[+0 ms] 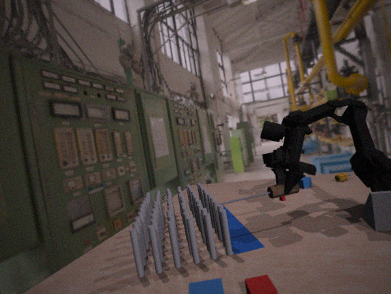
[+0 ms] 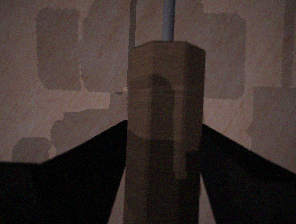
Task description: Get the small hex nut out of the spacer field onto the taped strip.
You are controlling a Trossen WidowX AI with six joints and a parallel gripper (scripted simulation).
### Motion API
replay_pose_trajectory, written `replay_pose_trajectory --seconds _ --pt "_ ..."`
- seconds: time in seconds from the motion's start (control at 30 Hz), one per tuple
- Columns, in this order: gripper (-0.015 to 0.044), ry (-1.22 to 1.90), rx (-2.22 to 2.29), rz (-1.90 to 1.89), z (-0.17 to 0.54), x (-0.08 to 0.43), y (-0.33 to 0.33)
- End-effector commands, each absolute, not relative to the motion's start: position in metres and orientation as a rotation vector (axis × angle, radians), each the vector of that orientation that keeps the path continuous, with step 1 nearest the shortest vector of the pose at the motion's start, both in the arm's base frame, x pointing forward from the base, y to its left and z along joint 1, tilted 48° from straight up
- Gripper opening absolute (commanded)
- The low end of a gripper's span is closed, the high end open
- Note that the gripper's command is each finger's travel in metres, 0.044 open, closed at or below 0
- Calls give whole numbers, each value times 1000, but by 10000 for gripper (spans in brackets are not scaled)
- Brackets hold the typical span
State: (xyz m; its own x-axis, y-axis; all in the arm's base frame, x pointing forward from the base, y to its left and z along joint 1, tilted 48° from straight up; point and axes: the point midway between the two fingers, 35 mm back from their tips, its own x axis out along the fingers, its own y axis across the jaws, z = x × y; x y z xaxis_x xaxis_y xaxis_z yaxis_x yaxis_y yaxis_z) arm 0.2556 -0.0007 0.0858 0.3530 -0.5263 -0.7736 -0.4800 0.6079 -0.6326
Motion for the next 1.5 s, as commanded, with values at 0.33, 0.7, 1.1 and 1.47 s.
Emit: replay_pose_trajectory --seconds 0.33,0.7,1.1,1.47 --pt "0 1253 -1008 -44 51 245 -42" --pt "0 1252 -1009 -44 50 248 -41" --pt "0 1252 -1009 -45 48 253 -39" --pt "0 1251 -1009 -45 47 258 -38"
